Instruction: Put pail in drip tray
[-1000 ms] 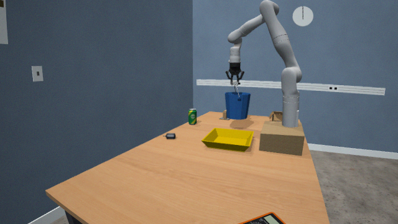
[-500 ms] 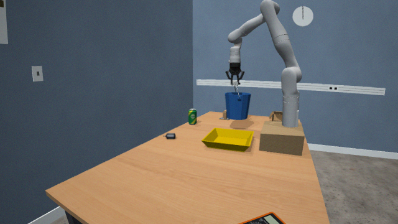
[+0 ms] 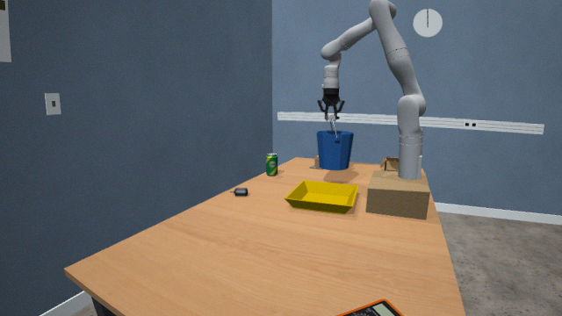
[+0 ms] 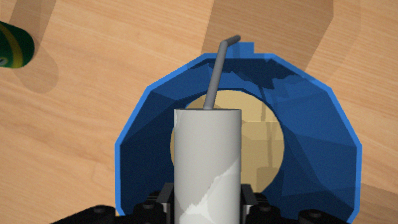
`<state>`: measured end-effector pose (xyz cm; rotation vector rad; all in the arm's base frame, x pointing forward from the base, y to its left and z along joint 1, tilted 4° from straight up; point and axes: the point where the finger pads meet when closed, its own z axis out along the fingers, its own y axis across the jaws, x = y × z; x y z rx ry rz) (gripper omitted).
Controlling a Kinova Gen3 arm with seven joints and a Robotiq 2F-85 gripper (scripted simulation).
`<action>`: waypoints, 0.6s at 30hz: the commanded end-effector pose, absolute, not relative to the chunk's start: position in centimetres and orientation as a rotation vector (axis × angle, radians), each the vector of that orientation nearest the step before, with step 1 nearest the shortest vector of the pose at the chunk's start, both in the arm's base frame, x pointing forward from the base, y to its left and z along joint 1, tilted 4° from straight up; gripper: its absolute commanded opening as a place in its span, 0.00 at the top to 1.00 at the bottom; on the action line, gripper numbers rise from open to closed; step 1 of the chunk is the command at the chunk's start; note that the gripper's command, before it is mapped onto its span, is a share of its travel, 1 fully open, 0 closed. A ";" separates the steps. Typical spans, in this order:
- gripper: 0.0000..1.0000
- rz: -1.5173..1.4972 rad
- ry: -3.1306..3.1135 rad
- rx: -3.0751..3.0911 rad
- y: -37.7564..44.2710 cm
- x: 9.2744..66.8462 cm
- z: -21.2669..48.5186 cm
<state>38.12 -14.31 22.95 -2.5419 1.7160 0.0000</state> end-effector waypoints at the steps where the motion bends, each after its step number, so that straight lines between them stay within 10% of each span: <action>1: 0.90 -0.015 1.707 -2.547 -13.3 38.2 23.2; 18: 0.90 -0.015 1.705 -2.548 -9.4 37.6 23.4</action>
